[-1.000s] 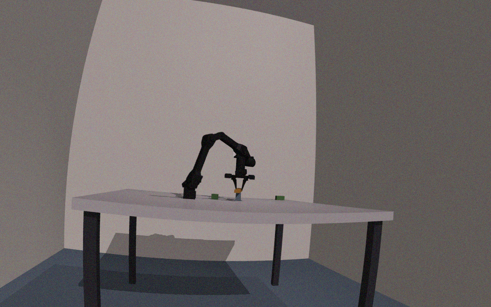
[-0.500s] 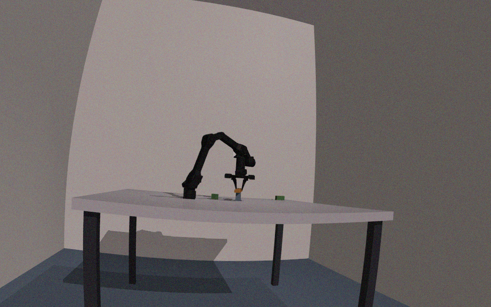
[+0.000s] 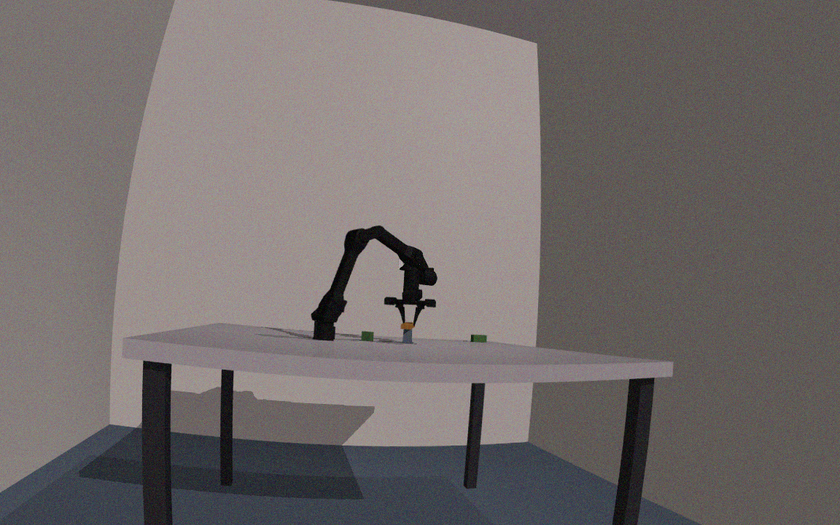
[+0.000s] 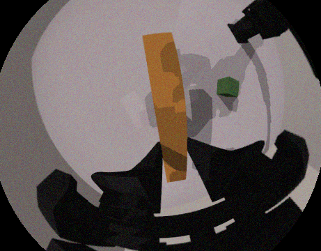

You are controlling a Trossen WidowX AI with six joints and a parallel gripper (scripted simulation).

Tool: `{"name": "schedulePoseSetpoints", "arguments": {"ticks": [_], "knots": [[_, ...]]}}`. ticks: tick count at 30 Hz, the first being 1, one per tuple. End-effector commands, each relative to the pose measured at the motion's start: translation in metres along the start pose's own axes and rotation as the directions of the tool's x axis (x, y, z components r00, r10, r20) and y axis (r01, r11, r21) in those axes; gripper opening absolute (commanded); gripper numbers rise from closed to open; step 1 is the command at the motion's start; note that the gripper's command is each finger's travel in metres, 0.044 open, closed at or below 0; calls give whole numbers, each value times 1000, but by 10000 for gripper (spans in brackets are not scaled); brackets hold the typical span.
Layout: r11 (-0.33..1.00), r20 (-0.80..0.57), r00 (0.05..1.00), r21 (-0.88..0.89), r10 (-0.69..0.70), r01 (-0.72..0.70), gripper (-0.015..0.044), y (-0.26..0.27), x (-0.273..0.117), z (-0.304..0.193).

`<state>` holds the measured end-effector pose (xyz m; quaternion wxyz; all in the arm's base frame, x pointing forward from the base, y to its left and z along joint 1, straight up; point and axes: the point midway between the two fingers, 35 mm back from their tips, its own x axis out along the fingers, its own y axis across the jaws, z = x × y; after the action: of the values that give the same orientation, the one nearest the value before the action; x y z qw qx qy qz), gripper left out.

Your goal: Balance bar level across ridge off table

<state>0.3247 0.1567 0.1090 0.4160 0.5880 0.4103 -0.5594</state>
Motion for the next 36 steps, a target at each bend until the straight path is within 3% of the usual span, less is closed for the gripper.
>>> {"name": "schedulePoseSetpoints", "arguments": {"ticks": [1, 36], "knots": [[1000, 1, 1000, 2, -2, 2, 0, 0, 2, 0], [1000, -1, 1000, -1, 2, -2, 0, 0, 1, -1]]}}
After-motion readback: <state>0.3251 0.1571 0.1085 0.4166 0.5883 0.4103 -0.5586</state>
